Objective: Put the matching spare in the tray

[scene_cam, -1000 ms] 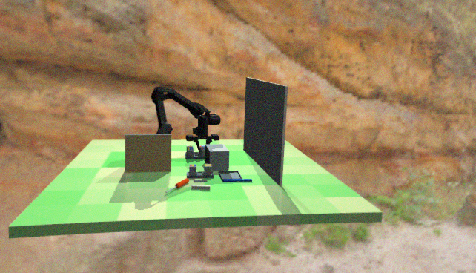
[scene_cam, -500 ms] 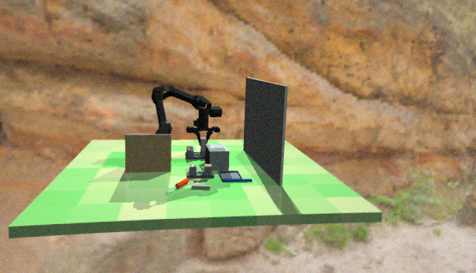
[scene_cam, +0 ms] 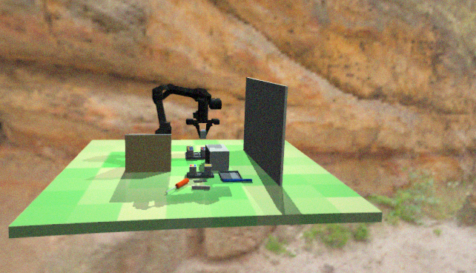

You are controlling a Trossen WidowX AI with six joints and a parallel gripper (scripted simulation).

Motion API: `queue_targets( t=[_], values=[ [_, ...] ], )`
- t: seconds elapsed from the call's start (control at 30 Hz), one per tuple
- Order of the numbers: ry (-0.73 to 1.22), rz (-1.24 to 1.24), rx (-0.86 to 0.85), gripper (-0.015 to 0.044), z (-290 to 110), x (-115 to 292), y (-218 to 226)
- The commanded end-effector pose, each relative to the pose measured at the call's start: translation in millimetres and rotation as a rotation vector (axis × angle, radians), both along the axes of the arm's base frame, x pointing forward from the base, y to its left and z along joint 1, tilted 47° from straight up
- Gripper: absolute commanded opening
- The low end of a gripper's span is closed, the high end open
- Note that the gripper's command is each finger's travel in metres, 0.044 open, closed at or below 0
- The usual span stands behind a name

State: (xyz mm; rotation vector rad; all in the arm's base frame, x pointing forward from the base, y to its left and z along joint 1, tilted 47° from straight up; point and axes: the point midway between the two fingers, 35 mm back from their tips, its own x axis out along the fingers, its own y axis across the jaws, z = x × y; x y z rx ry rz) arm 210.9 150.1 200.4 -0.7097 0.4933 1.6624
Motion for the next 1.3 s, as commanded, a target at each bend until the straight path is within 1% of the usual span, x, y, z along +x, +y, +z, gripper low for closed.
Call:
queue_targets(
  t=[0.0, 0.17, 0.37, 0.83, 1.27],
  values=[
    [-0.001, 0.001, 0.001, 0.0000, 13, 2, -11],
    [0.002, 0.003, 0.005, 0.0000, 28, 0, -24],
    [0.000, -0.002, -0.002, 0.0000, 25, 10, -29],
    [-0.001, -0.028, -0.045, 0.0000, -11, 71, -67],
    [0.010, -0.042, -0.071, 0.0000, -54, 116, -113]
  ],
)
